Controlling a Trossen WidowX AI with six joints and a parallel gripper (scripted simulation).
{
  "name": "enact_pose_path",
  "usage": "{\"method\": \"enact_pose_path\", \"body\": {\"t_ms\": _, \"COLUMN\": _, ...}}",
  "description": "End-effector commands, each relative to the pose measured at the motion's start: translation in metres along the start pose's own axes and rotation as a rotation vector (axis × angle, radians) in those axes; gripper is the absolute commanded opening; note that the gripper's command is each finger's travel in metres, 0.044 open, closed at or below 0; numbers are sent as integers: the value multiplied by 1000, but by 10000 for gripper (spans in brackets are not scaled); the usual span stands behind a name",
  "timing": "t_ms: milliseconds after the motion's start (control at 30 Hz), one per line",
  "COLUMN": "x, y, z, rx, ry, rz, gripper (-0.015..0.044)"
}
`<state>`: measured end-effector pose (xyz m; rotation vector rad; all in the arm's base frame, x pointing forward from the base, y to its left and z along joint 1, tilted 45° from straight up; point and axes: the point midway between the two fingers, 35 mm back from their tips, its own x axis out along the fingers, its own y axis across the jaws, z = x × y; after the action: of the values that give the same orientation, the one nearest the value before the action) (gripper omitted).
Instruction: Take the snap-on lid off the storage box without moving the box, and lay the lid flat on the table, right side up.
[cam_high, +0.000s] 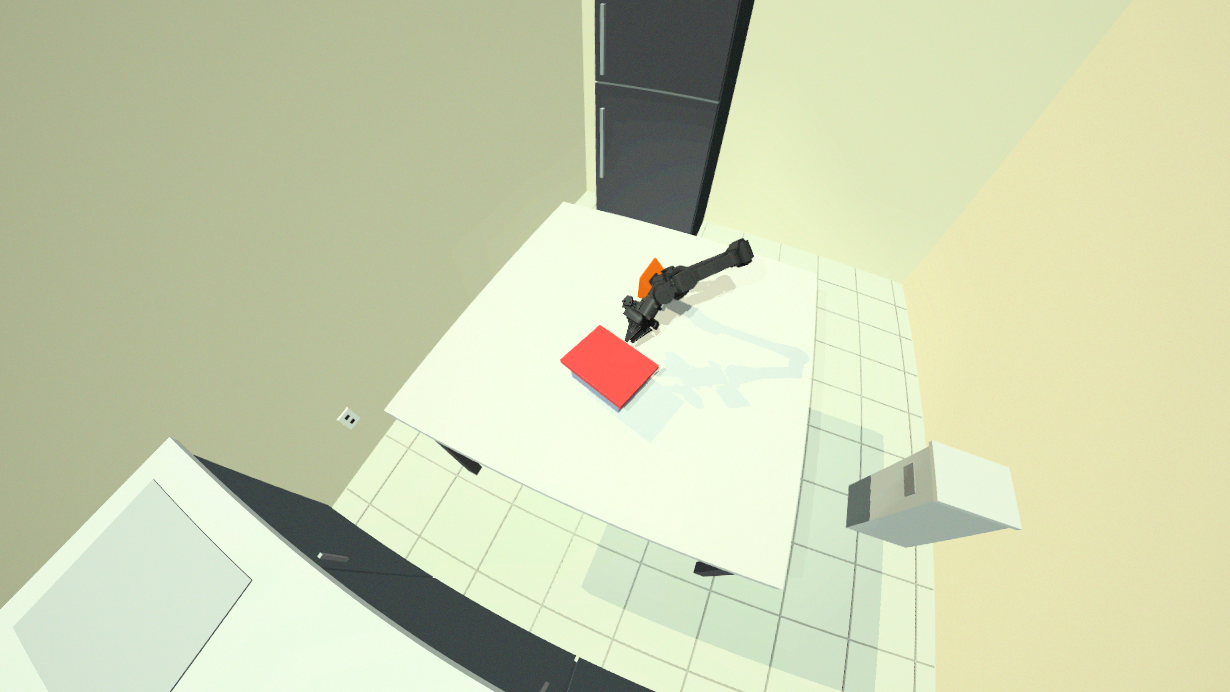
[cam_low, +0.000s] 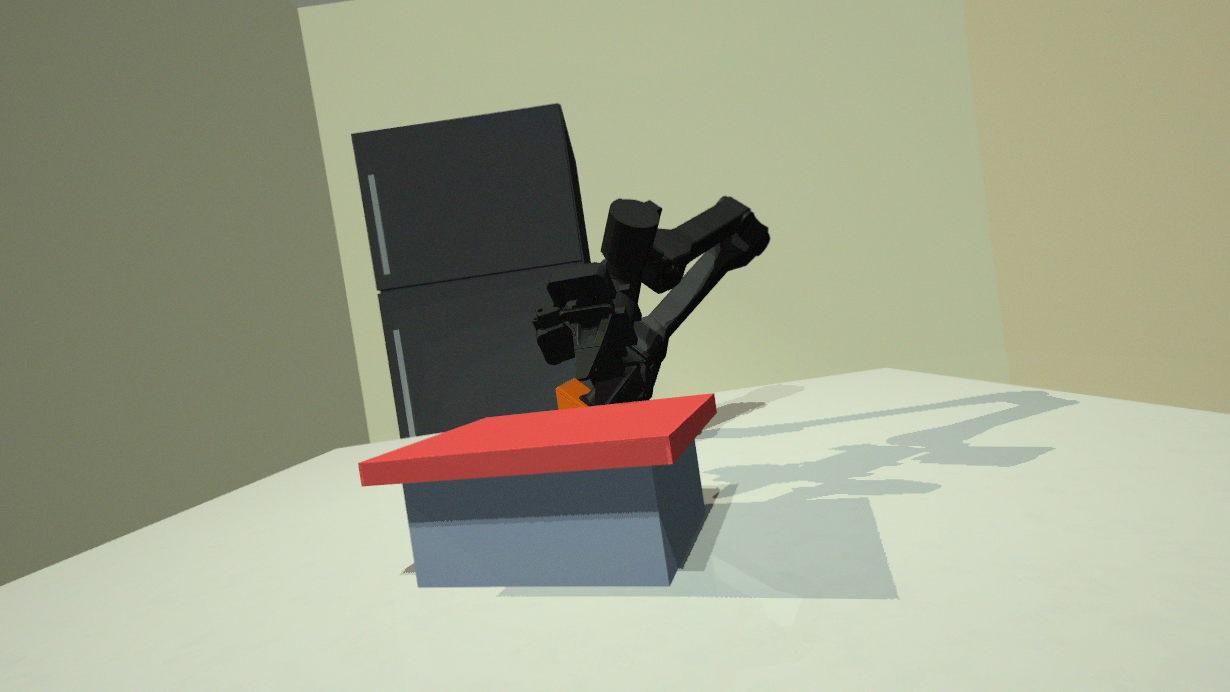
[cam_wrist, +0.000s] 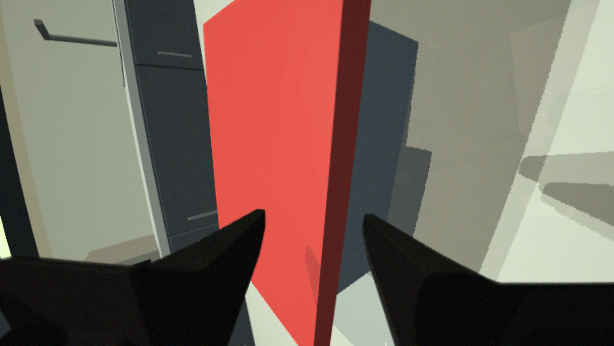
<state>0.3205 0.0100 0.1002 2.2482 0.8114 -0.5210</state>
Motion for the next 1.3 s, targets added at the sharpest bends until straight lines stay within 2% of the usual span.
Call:
{"method": "enact_pose_path", "body": {"t_ms": 0, "x": 7, "y": -1, "z": 0, "rx": 5, "ry": -2, "rz": 1, "gripper": 235}}
{"method": "enact_pose_path", "body": {"t_ms": 500, "x": 28, "y": -3, "z": -1, "rx": 6, "ry": 2, "rz": 4, "gripper": 235}}
{"method": "enact_pose_path", "body": {"t_ms": 600, "x": 28, "y": -3, "z": -1, "rx": 6, "ry": 2, "rz": 4, "gripper": 156}}
{"method": "enact_pose_path", "body": {"t_ms": 933, "x": 28, "y": -3, "z": -1, "rx": 6, "ry": 2, "rz": 4, "gripper": 90}}
{"method": "enact_pose_path", "body": {"t_ms": 1067, "x": 28, "y": -3, "z": -1, "rx": 6, "ry": 2, "rz": 4, "gripper": 0}}
{"method": "enact_pose_path", "body": {"t_ms": 1267, "x": 27, "y": -3, "z": -1, "rx": 3, "ry": 4, "rz": 1, "gripper": 0}}
